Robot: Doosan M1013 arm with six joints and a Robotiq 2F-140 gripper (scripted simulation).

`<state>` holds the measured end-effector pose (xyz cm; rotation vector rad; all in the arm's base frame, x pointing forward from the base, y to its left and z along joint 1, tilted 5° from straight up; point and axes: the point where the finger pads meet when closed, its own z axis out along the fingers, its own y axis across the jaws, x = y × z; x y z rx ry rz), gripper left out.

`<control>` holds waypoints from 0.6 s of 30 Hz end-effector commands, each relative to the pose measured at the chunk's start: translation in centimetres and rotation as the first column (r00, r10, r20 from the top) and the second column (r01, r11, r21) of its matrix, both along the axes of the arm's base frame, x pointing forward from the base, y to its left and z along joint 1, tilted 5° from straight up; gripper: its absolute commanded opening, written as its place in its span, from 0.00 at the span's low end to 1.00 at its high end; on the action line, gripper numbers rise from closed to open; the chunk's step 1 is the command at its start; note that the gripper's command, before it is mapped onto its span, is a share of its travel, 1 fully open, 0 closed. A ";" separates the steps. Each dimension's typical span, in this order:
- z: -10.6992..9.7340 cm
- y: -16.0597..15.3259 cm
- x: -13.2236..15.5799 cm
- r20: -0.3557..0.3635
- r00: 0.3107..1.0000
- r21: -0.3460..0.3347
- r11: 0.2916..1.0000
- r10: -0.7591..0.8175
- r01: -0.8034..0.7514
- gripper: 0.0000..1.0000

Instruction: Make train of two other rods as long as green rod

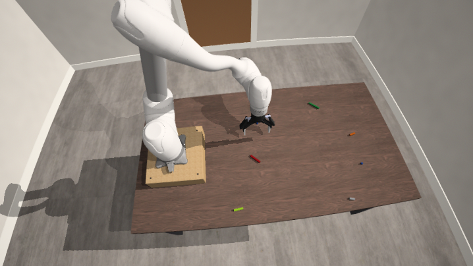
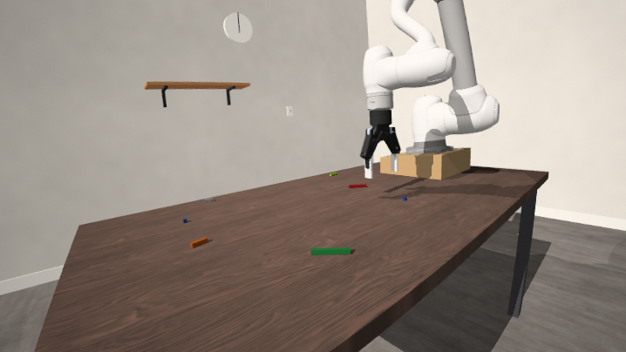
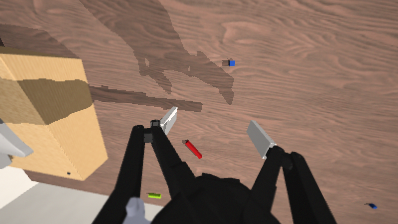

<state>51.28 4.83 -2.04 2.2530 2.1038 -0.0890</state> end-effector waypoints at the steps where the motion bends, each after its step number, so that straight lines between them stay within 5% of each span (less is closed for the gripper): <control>1: 0.0 0.0 0.0 0.000 1.000 0.000 1.000 0.000 0.000 1.00; 18: 0.0 0.0 0.2 0.001 1.000 0.000 1.000 -0.007 0.007 1.00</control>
